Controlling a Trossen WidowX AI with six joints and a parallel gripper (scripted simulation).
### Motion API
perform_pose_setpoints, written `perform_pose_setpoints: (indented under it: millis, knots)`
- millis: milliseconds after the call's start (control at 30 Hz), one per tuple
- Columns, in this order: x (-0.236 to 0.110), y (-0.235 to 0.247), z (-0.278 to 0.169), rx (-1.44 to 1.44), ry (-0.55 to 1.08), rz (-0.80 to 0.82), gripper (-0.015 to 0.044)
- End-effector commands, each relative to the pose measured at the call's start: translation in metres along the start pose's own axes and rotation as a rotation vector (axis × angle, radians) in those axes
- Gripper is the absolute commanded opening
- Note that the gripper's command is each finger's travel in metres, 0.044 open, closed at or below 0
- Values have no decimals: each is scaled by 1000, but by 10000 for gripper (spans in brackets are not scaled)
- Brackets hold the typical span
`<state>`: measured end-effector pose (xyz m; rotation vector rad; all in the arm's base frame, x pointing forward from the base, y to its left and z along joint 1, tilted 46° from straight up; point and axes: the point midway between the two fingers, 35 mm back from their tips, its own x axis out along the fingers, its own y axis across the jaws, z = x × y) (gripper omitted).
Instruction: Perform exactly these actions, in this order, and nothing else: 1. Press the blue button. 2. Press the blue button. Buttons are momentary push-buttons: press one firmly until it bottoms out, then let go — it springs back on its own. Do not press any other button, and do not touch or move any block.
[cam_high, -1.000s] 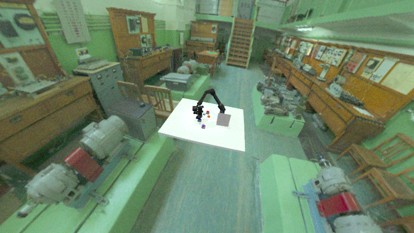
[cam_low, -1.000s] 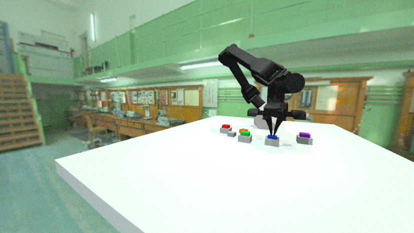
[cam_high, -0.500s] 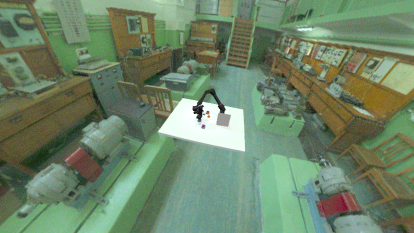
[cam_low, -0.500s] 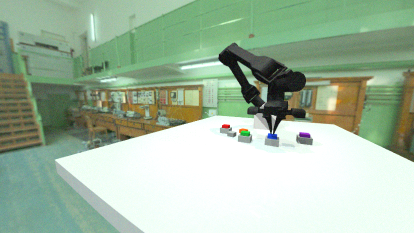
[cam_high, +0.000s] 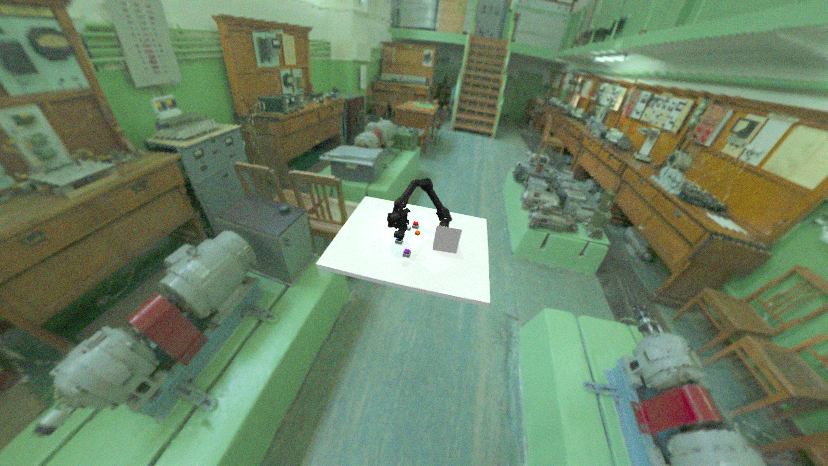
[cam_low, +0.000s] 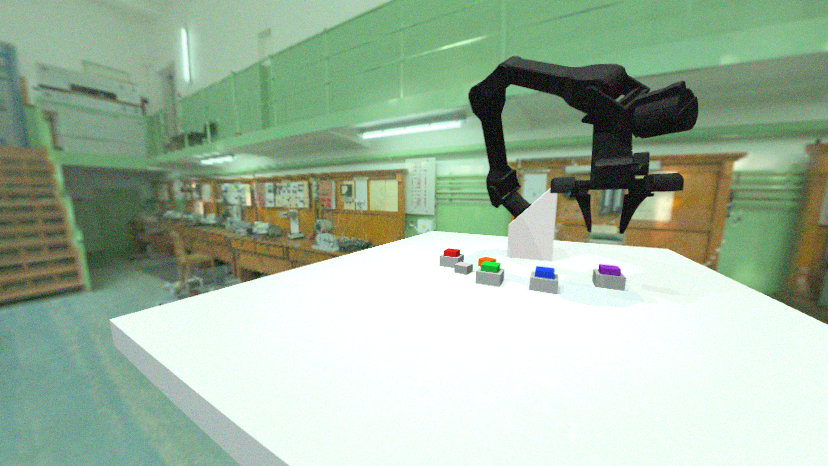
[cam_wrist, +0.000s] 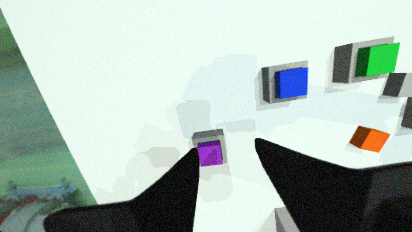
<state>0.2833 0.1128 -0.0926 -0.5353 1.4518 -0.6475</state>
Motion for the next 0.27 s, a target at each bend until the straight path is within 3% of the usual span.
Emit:
perform_pose_setpoints:
  millis: [0, 100, 233]
  knots:
    - [-15, 34, -26, 12, 13, -20, 335]
    - [-15, 34, -26, 12, 13, -20, 400]
    - [-15, 34, -26, 12, 13, -20, 400]
